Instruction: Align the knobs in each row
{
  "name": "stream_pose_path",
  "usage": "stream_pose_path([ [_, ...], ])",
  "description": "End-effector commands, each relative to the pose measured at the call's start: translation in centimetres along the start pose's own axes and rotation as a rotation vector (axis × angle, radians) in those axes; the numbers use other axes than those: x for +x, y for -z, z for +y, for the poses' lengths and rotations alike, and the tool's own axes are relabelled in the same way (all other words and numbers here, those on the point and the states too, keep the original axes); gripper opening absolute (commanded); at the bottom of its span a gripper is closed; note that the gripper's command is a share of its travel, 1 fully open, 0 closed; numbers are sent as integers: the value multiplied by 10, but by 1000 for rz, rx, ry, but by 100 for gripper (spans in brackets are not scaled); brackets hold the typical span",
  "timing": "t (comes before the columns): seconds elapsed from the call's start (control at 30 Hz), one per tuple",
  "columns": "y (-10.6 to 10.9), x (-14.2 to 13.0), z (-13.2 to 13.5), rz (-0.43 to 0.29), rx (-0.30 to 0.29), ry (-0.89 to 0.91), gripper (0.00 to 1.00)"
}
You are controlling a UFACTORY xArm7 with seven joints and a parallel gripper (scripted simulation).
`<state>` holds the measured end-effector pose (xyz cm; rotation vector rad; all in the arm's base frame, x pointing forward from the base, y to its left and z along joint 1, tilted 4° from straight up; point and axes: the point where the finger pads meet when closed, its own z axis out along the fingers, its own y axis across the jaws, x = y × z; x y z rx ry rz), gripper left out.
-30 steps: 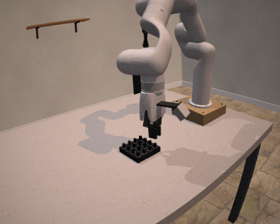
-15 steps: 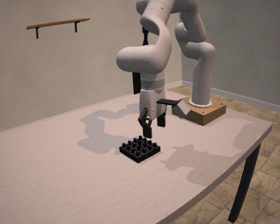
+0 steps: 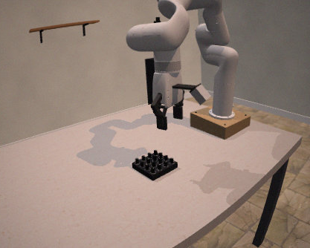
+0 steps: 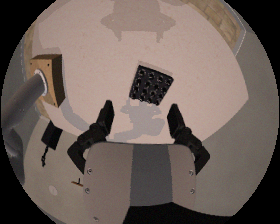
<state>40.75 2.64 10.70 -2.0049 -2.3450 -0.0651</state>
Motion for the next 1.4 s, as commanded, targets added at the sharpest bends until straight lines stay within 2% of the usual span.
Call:
stream_pose_path([
  [0.0, 22, 0, 1, -1, -4, 0, 100],
  [0.2, 31, 0, 1, -1, -4, 0, 100],
  [1.37, 32, 0, 1, -1, -4, 0, 100],
])
